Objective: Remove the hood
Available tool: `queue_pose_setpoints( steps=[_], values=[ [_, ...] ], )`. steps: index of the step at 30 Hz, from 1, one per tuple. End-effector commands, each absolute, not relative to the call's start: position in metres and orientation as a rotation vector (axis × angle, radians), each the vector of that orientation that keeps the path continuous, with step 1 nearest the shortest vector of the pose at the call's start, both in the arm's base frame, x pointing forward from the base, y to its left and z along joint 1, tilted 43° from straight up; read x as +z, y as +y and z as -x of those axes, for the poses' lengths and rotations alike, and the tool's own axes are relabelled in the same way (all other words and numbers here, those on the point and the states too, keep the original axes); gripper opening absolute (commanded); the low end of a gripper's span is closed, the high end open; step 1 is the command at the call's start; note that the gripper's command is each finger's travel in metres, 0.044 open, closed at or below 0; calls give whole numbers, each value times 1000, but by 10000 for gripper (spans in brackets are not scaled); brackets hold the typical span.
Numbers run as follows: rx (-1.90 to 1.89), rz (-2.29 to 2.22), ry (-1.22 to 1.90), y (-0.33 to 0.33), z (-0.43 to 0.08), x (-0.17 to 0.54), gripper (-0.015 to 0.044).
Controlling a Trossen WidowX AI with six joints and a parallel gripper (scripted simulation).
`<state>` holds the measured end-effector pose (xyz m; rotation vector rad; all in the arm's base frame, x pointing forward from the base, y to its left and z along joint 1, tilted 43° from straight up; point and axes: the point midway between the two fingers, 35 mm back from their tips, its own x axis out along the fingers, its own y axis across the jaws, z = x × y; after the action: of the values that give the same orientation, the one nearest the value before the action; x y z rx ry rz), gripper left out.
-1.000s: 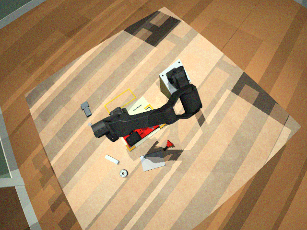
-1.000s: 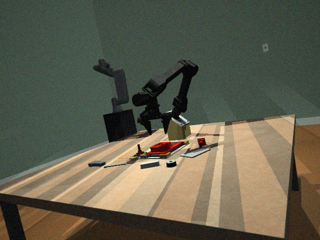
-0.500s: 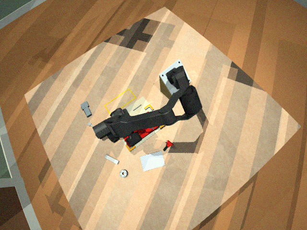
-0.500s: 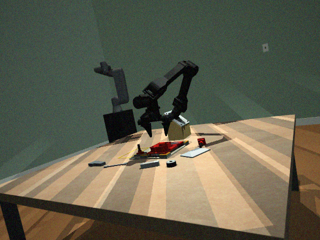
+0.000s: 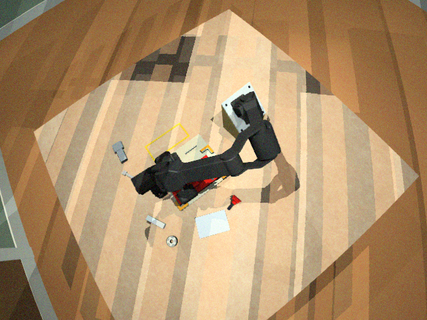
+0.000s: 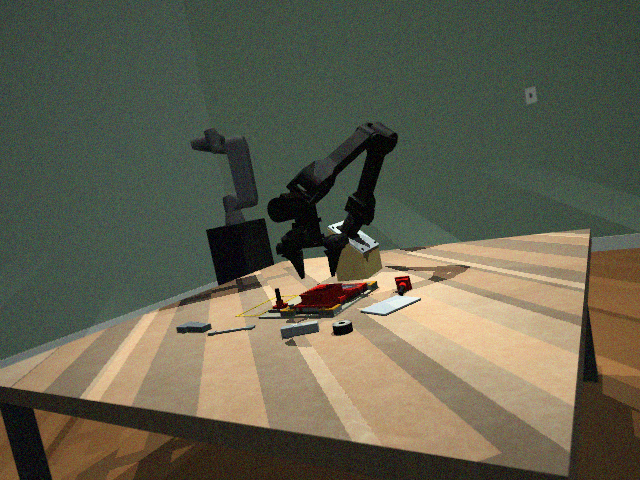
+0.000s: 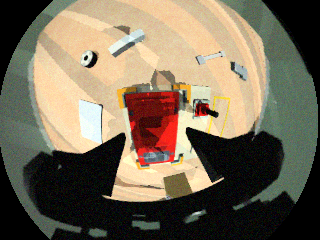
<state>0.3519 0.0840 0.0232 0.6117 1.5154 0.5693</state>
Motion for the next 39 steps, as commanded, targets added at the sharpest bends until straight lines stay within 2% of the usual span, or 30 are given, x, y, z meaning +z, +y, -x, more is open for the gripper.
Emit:
queue_pose_setpoints(
  steps=[1, 39],
  values=[
    [569, -615, 1523, 87, -350, 20, 440],
    [571, -616, 1523, 104, -347, 2, 440]
  ],
)
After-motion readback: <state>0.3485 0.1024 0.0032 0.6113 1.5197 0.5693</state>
